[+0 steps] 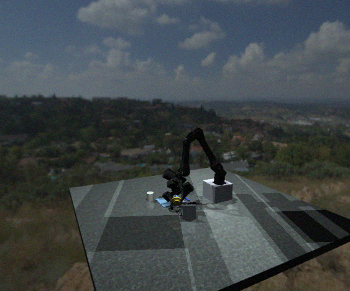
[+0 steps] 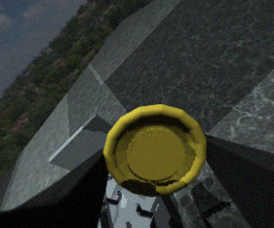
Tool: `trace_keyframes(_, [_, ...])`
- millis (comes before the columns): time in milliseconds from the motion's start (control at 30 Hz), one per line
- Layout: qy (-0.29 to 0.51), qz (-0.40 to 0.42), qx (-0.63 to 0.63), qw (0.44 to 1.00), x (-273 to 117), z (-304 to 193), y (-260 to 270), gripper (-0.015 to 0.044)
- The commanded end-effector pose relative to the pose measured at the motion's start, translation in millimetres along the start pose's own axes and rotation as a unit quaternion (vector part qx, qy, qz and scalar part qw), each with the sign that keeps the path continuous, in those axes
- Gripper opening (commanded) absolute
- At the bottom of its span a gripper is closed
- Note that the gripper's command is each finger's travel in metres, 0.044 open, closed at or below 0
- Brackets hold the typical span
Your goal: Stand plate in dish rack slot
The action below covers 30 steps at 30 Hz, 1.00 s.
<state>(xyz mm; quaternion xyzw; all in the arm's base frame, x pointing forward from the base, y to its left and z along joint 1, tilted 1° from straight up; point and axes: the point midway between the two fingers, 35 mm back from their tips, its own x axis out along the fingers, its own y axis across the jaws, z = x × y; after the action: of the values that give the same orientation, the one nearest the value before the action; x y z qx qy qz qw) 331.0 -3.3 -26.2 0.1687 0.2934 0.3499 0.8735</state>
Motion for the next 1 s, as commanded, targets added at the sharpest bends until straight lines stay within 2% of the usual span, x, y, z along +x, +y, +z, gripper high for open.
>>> trace_keyframes(0, [-0.032, 0.025, -0.047, 0.998, -5.0, -5.9, 6.1, 0.0])
trace_keyframes(633, [-0.175, 0.1, -0.278, 0.939, -39.6, -30.0, 48.4, 0.0])
trace_keyframes(967, [-0.179, 0.102, -0.286, 0.936, -41.1, -30.9, 50.4, 0.0])
